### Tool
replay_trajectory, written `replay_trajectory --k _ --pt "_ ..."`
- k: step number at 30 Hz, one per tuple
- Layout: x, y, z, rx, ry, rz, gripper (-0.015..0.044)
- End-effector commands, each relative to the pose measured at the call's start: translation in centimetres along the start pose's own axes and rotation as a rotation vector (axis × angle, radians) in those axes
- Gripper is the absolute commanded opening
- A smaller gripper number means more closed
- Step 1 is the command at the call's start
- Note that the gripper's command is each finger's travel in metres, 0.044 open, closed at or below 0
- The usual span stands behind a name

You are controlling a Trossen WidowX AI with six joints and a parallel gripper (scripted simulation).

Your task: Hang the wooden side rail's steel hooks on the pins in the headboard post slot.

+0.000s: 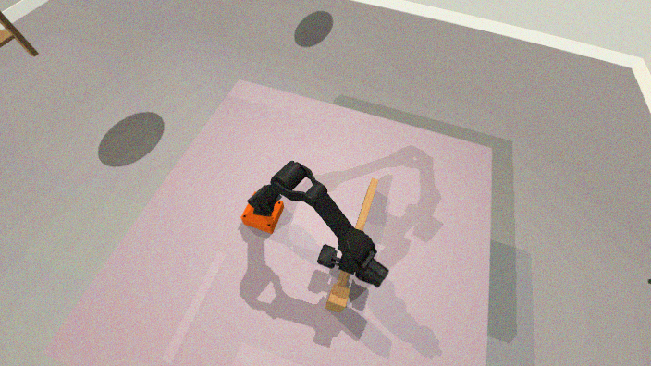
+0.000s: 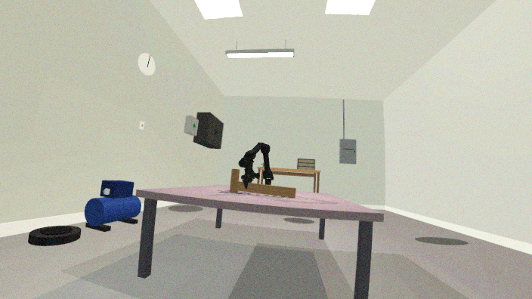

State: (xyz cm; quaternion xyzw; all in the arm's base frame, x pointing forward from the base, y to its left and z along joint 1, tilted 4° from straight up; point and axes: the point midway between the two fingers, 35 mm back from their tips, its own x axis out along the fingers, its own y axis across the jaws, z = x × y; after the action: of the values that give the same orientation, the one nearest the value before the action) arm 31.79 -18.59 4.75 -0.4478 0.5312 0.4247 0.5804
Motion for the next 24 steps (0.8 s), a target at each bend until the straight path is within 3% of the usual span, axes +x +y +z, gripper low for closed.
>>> replay_trajectory --k 1,8,14,24 --pt "-2.7 -0.2 -0.1 0.001 0.012 -0.019 0.044" --pt "-3.3 -0.2 0.1 0.001 0.014 -0.02 0.044" --pt "-3.3 -0.1 3.0 0.001 0.011 -0.02 0.044" --pt "-3.1 -0.1 2.7 -0.007 0.006 -0.016 0.044"
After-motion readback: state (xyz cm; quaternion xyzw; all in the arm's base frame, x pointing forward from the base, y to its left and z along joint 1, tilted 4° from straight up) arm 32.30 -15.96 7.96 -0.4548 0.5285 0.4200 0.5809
